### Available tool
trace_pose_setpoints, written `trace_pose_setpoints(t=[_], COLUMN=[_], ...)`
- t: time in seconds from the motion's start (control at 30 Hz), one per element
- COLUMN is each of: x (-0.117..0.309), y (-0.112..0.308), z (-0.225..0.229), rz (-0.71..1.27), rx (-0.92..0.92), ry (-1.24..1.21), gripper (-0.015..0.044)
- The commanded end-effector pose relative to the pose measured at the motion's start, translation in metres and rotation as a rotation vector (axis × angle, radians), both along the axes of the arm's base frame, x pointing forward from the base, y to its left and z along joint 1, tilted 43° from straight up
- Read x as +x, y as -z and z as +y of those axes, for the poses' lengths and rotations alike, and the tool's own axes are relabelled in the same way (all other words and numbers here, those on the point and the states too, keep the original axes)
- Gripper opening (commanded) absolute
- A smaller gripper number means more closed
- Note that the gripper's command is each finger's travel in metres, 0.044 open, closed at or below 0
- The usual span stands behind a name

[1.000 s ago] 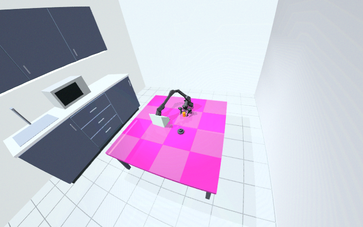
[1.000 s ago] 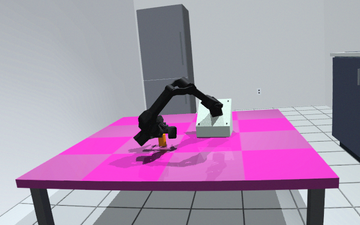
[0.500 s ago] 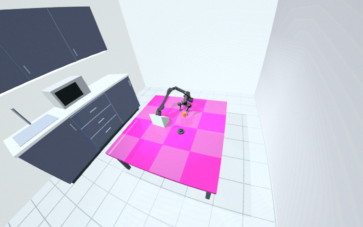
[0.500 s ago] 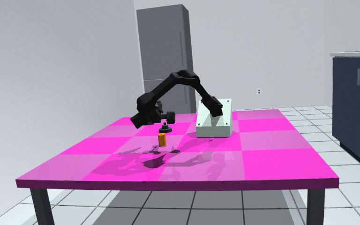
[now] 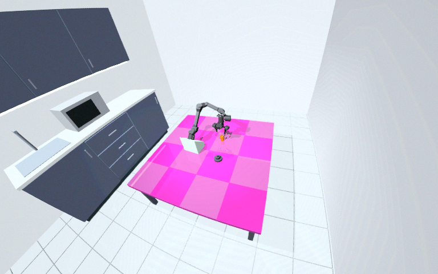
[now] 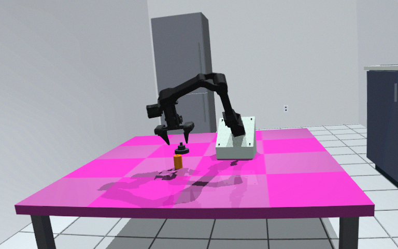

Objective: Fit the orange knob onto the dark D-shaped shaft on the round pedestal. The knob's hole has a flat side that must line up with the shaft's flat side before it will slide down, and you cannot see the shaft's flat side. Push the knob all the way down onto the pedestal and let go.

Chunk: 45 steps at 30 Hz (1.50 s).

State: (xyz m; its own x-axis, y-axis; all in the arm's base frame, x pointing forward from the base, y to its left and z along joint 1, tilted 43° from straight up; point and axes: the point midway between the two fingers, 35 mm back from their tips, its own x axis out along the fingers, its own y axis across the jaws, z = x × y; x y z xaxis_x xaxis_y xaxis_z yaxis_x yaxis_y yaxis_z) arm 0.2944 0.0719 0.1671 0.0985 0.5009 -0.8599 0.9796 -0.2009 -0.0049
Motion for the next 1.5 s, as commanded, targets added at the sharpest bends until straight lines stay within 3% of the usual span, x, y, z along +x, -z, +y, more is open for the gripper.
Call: trace_pose_setpoints(t=[0.0, 0.43, 0.93, 1.07, 1.47], x=[0.0002, 0.0003, 0.0003, 0.0003, 0.0003], y=[-0.0133, -0.0133, -0.0133, -0.0133, -0.0133], z=[-0.0046, -0.0046, -0.0045, -0.0045, -0.0045], rz=[-0.129, -0.138, -0.935, -1.023, -1.023], rx=[0.189, 0.186, -0.059, -0.091, -0.092], ry=[-0.008, -0.021, -1.151, -1.280, -1.281], gripper=[0.0440, 0.0440, 0.0440, 0.0440, 0.0440])
